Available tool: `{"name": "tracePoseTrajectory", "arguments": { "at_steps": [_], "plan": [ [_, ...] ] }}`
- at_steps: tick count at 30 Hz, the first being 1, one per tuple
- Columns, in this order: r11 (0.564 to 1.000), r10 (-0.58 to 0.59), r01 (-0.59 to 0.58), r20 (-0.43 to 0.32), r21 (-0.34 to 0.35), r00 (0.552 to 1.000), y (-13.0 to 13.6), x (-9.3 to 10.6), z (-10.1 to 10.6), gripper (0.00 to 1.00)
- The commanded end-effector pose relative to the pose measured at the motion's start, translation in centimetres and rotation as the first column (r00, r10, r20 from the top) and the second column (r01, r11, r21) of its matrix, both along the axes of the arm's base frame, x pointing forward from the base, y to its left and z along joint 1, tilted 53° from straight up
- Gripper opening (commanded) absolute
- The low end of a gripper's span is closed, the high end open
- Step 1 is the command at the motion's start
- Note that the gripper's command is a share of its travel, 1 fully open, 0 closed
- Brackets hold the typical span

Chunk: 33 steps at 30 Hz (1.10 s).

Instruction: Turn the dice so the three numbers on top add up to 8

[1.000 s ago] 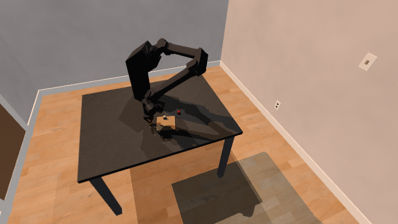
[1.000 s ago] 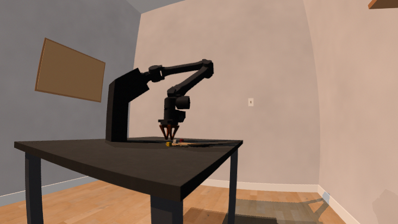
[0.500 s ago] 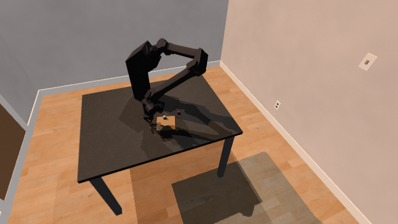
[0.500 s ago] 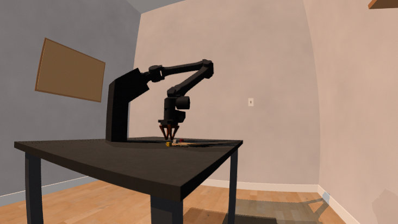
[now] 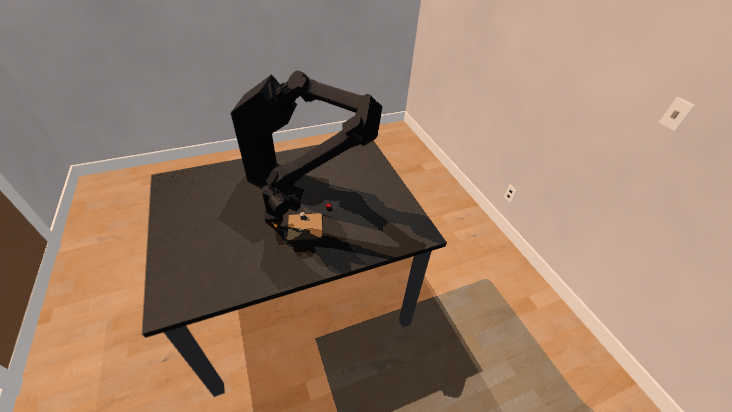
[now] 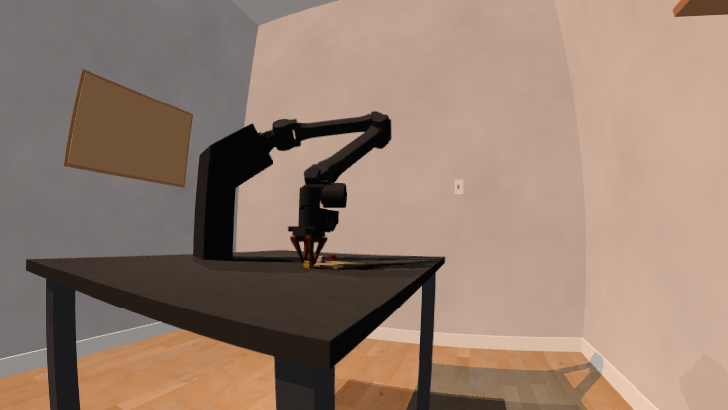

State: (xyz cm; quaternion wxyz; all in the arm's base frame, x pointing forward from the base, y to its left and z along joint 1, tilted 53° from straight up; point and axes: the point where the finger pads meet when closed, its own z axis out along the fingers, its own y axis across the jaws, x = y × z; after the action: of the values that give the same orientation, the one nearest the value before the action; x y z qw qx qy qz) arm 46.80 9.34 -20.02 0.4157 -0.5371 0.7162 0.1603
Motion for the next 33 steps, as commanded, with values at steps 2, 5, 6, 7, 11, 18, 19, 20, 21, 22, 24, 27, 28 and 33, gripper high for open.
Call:
{"name": "tracePoseTrajectory", "arguments": {
  "at_steps": [2, 5, 6, 7, 11, 18, 19, 20, 21, 22, 24, 27, 28, 33],
  "plan": [
    [1.000, 0.013, -0.012, -0.004, 0.007, 1.000, 1.26, 0.05, -0.41, 0.34],
    [1.000, 0.013, -0.013, -0.002, 0.007, 1.000, 1.36, 0.26, -0.22, 0.34],
    [1.000, 0.013, -0.013, -0.003, 0.007, 1.000, 1.39, 0.18, -0.41, 0.34],
    [1.000, 0.013, -0.013, -0.006, 0.007, 1.000, 1.41, 0.09, -0.56, 0.34],
    [1.000, 0.016, -0.016, -0.002, 0.006, 1.000, 1.43, 0.17, -0.35, 0.34],
    [1.000, 0.016, -0.016, -0.002, 0.005, 1.000, 1.43, 0.16, -0.35, 0.34],
    [1.000, 0.016, -0.016, -0.002, 0.005, 1.000, 1.43, 0.16, -0.35, 0.34],
    [1.000, 0.016, -0.016, -0.002, 0.005, 1.000, 1.43, 0.16, -0.35, 0.34],
    [1.000, 0.016, -0.016, -0.002, 0.005, 1.000, 1.43, 0.16, -0.35, 0.34],
    [1.000, 0.016, -0.016, -0.002, 0.005, 1.000, 1.43, 0.16, -0.35, 0.34],
    [1.000, 0.016, -0.016, -0.002, 0.005, 1.000, 1.43, 0.16, -0.35, 0.34],
    [1.000, 0.016, -0.016, -0.002, 0.005, 1.000, 1.43, 0.16, -0.35, 0.34],
    [1.000, 0.016, -0.016, -0.002, 0.005, 1.000, 1.43, 0.16, -0.35, 0.34],
    [1.000, 0.016, -0.016, -0.002, 0.005, 1.000, 1.43, 0.16, -0.35, 0.34]
  ]
}}
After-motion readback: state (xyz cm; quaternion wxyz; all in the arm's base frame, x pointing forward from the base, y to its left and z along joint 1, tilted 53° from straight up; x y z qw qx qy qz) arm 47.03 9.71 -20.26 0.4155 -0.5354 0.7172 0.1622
